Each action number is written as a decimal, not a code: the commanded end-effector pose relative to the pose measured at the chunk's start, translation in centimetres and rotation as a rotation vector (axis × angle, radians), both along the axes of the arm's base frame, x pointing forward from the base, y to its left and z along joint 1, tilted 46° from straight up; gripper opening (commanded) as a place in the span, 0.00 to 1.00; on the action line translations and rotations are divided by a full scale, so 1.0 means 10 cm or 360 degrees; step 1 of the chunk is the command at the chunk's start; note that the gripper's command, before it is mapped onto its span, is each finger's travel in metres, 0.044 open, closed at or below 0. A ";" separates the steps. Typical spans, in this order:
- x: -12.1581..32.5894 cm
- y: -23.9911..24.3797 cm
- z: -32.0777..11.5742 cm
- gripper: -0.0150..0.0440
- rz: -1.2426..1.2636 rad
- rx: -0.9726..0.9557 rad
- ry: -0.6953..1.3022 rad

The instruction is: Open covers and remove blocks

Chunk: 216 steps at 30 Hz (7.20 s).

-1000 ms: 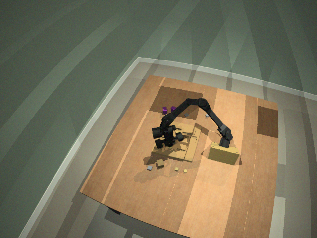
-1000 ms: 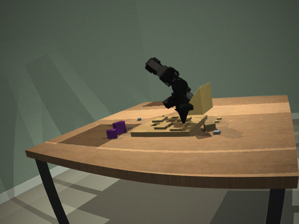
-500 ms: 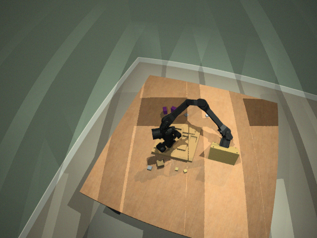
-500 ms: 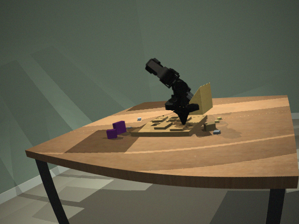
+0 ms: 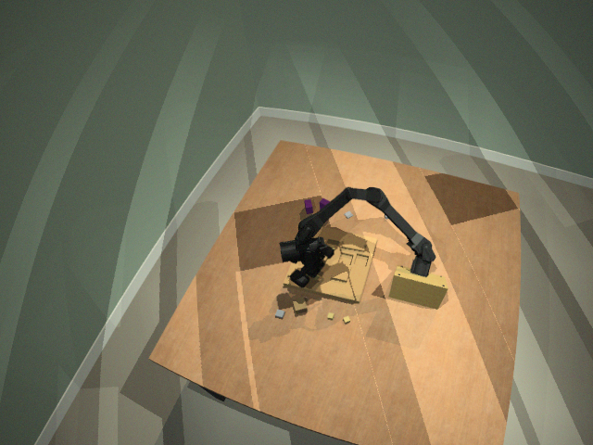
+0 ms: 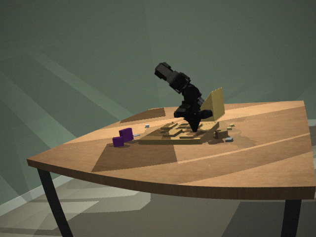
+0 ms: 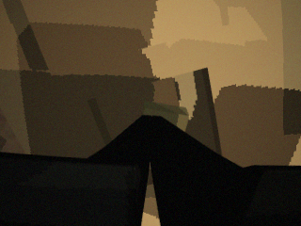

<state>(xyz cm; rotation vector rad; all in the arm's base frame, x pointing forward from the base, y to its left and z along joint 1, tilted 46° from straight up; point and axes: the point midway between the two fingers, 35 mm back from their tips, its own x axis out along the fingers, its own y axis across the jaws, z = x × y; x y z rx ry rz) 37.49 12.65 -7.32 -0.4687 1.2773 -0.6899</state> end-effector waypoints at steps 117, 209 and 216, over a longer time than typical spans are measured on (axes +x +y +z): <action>-0.08 0.16 0.23 0.50 -0.0093 0.0012 -0.0089; -0.07 0.18 0.24 0.39 0.1666 -0.0322 0.1655; -0.09 0.24 0.31 0.39 0.1665 -0.0322 0.1657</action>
